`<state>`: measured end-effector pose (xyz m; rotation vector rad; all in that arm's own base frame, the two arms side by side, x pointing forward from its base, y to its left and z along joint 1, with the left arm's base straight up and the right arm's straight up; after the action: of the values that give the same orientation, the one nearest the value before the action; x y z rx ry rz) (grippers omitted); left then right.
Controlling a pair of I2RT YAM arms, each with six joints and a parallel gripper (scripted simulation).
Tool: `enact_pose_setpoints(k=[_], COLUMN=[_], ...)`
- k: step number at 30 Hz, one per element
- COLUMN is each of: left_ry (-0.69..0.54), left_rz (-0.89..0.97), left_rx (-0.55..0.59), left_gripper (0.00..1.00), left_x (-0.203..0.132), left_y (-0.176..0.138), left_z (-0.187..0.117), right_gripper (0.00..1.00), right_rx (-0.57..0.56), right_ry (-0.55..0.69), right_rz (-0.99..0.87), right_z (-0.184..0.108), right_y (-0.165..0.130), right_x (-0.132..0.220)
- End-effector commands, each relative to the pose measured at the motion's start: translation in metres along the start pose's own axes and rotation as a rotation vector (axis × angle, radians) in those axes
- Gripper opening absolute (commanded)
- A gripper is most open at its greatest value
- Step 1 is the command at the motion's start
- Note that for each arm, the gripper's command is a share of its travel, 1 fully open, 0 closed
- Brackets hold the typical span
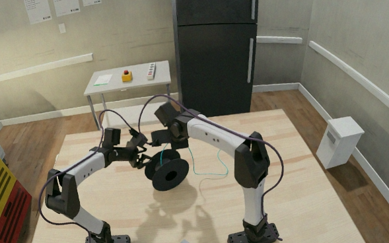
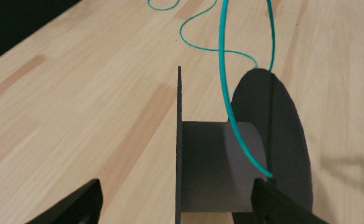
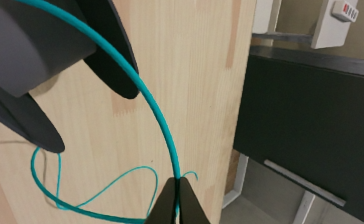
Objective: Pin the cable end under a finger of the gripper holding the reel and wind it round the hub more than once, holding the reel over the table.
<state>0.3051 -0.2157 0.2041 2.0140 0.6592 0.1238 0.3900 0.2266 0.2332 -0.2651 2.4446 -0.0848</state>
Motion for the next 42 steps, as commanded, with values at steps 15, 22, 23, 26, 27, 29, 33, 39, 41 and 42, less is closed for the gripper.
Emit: enact_pose_setpoints(k=[15, 22, 23, 26, 27, 29, 33, 39, 41, 42], left_ry=[0.003, 0.007, 0.007, 0.011, 0.011, 0.011, 0.001, 0.01, 0.011, 0.011], left_rz=[0.04, 0.034, 0.035, 0.04, 0.04, 0.04, 0.045, 0.039, 0.04, 0.04], left_rx=[-0.049, -0.048, -0.048, -0.056, -0.057, -0.057, -0.054, -0.056, -0.057, -0.057], left_gripper=[0.75, 0.75, 0.75, 0.75, 0.75, 0.75, 0.75, 0.75, 0.75, 0.75], left_x=[-0.006, -0.007, -0.006, -0.004, -0.003, -0.003, -0.006, -0.006, -0.005, -0.004], left_y=[0.02, 0.02, 0.021, 0.024, 0.024, 0.024, 0.024, 0.023, 0.022, 0.022], left_z=[-0.01, -0.01, -0.011, -0.013, -0.014, -0.014, -0.011, -0.01, -0.011, -0.012], right_gripper=[0.0, 0.0, 0.0, 0.0, 0.0, 0.0, 0.0, 0.0, 0.0, 0.0], right_rx=[0.017, 0.006, 0.005, 0.007, 0.007, 0.007, 0.006, 0.009, 0.01, 0.011], right_ry=[0.013, -0.008, -0.012, -0.013, -0.012, -0.012, -0.016, -0.007, -0.005, -0.005], right_rz=[0.009, 0.011, 0.013, 0.018, 0.017, 0.017, 0.019, 0.016, 0.015, 0.015], right_z=[0.023, 0.02, 0.019, 0.017, 0.016, 0.016, 0.01, 0.009, 0.01, 0.009], right_y=[-0.004, 0.002, 0.002, 0.0, 0.0, 0.0, -0.003, -0.006, -0.007, -0.007], right_x=[0.011, 0.006, 0.005, 0.005, 0.007, 0.007, 0.007, 0.009, 0.009, 0.008])
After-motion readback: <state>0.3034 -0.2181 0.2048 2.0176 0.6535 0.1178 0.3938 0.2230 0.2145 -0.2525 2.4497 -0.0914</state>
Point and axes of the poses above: on each arm, the point where the finger pads meet when closed, its own z axis out along the fingers, its own x axis across the jaws, y = z × x, the point moved 3 cm from there along -z, back along the fingers, and after that the axes turned 11 degrees about -z, right-handed, at the moved point
